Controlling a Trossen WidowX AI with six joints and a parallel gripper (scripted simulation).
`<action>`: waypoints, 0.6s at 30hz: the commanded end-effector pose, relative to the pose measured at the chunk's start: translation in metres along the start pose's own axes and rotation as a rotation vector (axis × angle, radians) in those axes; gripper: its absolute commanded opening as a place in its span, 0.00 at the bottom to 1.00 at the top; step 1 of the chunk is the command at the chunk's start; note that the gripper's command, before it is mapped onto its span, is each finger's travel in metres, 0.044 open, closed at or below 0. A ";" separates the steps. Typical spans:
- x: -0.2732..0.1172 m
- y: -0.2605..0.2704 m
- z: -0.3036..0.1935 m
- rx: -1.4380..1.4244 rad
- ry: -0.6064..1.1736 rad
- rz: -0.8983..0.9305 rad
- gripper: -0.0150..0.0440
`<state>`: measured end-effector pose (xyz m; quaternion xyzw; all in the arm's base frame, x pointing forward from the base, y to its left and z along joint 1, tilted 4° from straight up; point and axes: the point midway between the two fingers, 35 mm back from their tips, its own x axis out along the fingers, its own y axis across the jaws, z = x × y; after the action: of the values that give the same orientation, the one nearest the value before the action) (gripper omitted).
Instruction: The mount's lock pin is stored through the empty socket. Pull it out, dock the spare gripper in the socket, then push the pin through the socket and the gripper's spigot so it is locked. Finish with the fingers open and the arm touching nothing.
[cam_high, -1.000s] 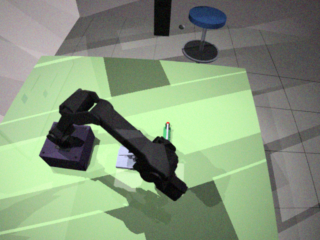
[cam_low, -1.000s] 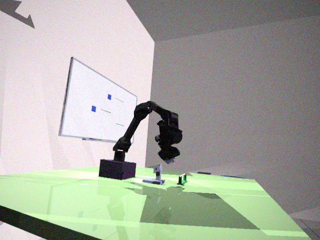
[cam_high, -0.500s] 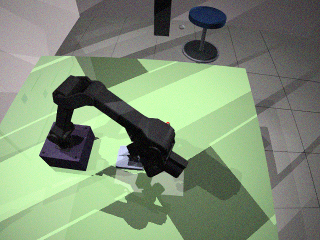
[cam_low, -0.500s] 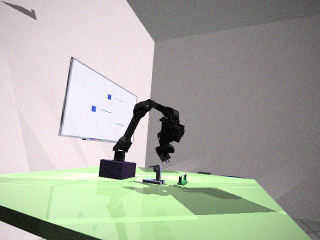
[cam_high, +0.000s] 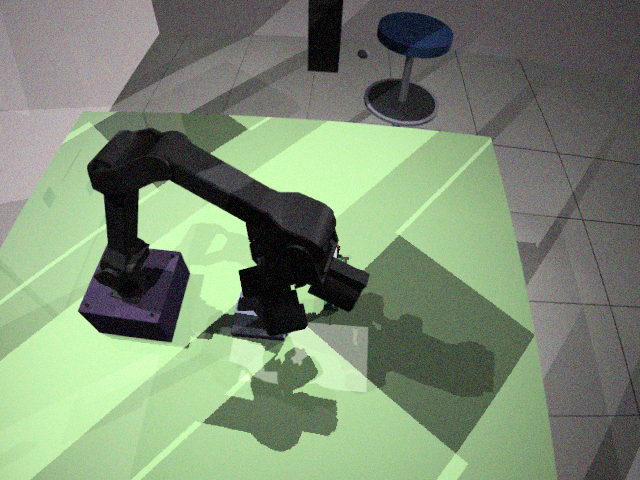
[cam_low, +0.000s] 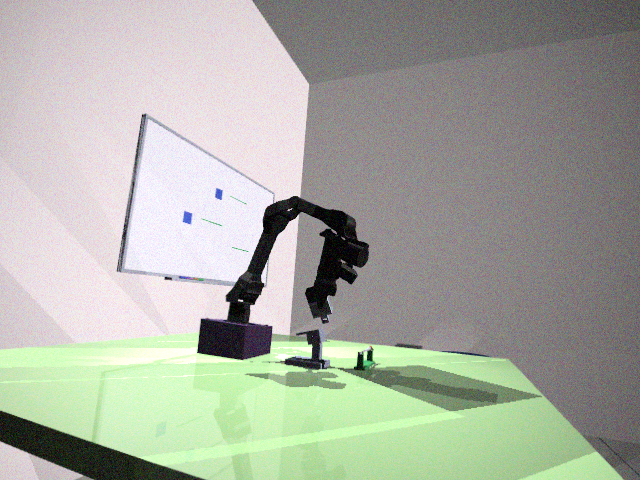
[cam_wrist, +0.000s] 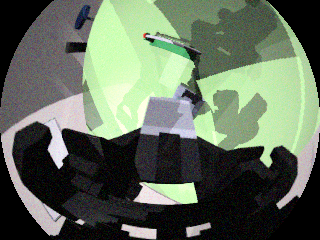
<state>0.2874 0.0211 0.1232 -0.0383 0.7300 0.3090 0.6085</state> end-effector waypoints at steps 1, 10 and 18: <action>-0.003 0.007 -0.007 0.070 0.016 -0.057 0.25; -0.004 0.019 -0.020 0.227 0.045 -0.176 0.25; -0.006 0.027 -0.032 0.365 0.042 -0.288 0.25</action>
<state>0.2553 0.0258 0.1365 -0.0378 0.7760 0.1168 0.6187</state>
